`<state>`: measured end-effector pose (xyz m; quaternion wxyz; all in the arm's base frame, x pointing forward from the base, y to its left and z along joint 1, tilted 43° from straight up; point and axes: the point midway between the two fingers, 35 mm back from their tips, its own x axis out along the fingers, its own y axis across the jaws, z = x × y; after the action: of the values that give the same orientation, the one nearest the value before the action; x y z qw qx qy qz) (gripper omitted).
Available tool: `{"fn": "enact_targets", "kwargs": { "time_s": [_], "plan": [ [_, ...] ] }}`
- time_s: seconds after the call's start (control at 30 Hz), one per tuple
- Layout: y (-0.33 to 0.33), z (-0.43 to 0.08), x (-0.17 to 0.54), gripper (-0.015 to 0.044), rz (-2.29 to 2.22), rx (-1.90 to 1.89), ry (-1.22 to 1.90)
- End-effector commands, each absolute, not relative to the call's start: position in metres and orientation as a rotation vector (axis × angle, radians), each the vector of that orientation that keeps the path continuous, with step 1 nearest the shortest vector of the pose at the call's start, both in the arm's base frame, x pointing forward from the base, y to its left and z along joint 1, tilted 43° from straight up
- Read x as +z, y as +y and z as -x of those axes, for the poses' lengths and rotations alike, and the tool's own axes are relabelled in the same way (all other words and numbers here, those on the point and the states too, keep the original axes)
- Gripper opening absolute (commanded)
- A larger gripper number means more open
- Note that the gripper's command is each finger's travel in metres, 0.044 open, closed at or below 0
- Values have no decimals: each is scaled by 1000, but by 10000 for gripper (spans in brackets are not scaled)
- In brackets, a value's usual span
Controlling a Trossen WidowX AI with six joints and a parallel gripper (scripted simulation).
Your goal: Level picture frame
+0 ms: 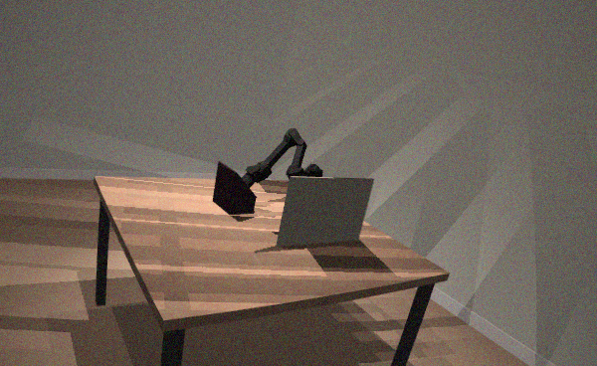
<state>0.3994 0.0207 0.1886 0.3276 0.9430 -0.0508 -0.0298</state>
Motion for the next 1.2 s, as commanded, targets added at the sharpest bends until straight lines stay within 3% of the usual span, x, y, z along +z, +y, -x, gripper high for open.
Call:
{"fn": "enact_targets", "kwargs": {
  "time_s": [0.0,0.1,0.37,1.17],
  "plan": [
    [21,-400,189,155,-2466,-75,-132],
    [21,-400,189,76,-2466,-75,-132],
    [21,-400,189,3,-2466,-75,-132],
    [17,-399,192,0,-2466,-75,-132]
  ]
}}
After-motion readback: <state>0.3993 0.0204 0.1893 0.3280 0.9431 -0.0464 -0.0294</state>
